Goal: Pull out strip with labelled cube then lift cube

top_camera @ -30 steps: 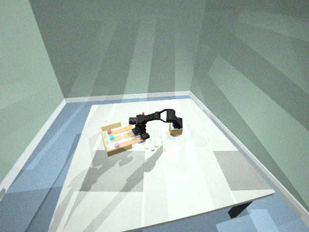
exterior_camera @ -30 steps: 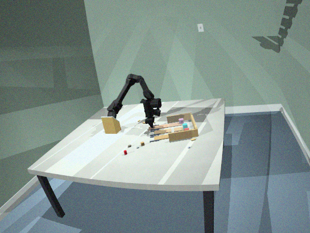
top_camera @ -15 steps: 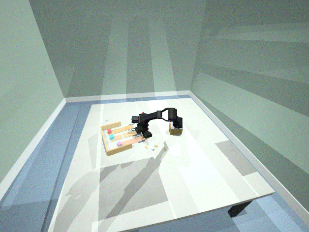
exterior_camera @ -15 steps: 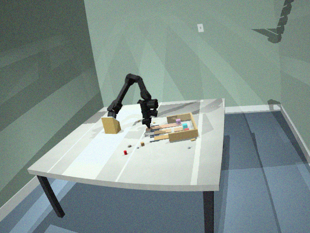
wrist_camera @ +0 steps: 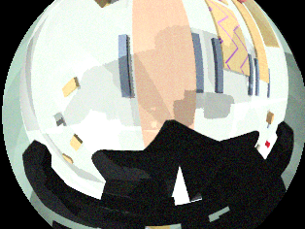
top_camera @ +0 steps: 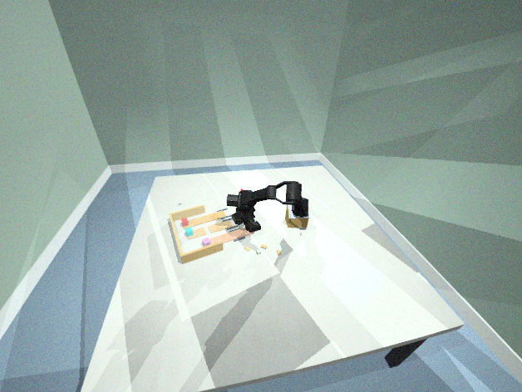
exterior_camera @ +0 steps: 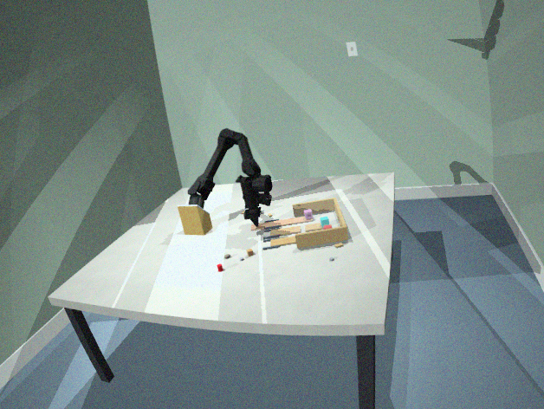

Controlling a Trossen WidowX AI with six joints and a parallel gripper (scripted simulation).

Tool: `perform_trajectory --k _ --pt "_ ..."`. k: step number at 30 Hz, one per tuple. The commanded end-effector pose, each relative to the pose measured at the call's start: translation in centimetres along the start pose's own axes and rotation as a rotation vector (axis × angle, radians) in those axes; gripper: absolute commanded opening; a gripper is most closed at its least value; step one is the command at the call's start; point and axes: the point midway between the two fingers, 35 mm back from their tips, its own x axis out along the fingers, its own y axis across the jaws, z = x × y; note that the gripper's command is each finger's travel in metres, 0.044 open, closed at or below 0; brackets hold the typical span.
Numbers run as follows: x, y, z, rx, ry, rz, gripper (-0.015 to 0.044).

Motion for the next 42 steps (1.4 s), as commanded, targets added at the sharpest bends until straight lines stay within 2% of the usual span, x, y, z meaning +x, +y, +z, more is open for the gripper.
perform_trajectory --k 1,42 --pt "0.5 0.1 -1.4 0.006 0.026 0.003 0.0" --pt "0.3 0.0 -7.6 0.009 0.029 0.003 0.0"
